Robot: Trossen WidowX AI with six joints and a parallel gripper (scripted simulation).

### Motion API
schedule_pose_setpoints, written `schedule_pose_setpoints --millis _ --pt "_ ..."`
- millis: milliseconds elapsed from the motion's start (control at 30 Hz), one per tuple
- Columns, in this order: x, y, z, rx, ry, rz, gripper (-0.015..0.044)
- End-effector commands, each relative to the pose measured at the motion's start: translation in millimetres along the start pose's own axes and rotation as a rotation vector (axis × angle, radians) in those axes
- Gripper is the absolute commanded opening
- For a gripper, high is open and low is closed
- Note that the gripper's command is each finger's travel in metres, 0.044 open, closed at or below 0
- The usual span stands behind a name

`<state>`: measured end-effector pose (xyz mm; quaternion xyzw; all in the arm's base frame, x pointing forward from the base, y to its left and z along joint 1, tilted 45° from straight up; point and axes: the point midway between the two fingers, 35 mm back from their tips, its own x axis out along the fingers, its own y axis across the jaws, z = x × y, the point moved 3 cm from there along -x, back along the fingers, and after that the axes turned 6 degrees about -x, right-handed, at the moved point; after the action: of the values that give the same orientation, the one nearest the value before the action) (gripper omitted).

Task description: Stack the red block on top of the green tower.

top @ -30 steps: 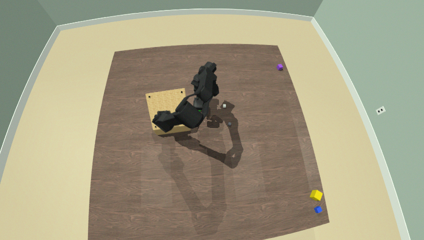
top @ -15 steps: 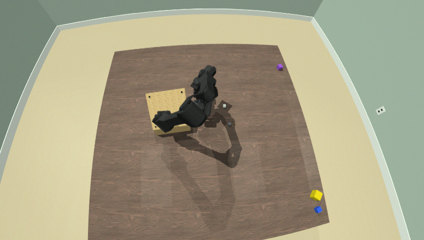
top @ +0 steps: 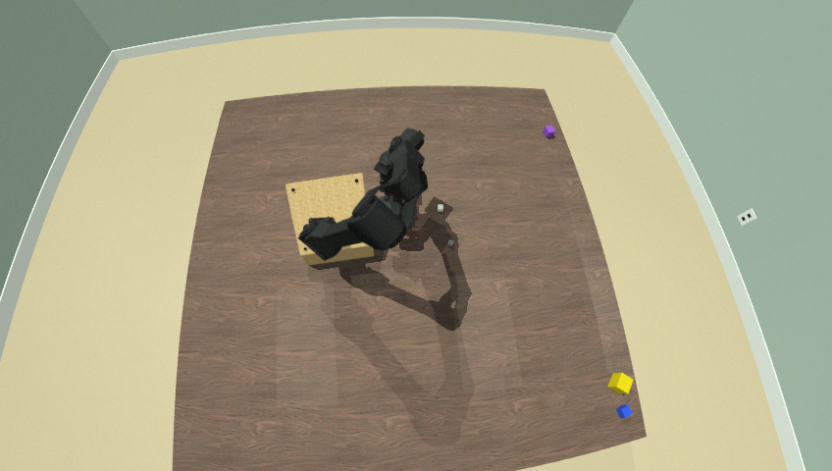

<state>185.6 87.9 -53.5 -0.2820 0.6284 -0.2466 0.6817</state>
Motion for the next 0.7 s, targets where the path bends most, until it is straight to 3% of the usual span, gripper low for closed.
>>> schedule_pose_setpoints --millis 0,267,667 --pt "0.8 -0.2 0.1 -0.006 -0.003 -0.004 0.0000" --pt "-4.2 0.1 0.1 -0.007 -0.003 -0.003 0.0000" --pt "-0.3 0.0 -0.4 -0.004 0.000 -0.002 0.0315"
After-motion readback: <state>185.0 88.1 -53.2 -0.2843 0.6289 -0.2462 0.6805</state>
